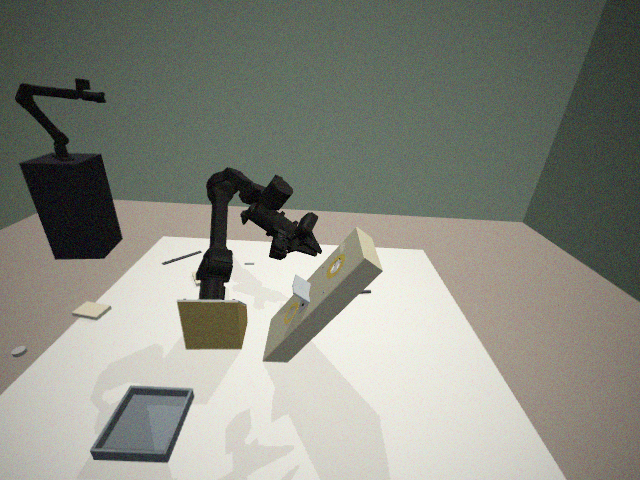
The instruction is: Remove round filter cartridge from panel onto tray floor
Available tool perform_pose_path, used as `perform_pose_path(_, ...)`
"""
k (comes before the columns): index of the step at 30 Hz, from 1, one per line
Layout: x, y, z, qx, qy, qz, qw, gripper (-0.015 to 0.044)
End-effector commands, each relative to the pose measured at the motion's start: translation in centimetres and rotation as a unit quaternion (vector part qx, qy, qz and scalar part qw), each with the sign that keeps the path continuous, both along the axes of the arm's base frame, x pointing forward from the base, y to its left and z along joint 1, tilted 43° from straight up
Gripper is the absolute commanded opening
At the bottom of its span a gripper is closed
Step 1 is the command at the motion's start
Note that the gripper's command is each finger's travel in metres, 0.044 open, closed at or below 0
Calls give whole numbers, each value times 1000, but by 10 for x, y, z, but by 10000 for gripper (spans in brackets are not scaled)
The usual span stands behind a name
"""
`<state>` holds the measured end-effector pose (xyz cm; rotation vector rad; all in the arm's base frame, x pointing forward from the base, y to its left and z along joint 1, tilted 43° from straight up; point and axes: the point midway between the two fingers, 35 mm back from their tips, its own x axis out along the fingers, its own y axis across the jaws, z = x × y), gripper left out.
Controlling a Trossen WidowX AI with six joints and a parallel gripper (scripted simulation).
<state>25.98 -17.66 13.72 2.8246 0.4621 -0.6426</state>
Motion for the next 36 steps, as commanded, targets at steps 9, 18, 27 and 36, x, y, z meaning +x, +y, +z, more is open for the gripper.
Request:
perform_pose_path(9,15,4,-11,4,4,1,1000,99)
perform_pose_path(18,28,8,-17,3,4,1,1000,99)
perform_pose_path(27,40,13,-23,4,1,0,1000,99)
perform_pose_path(36,46,16,-25,5,0,0,1000,99)
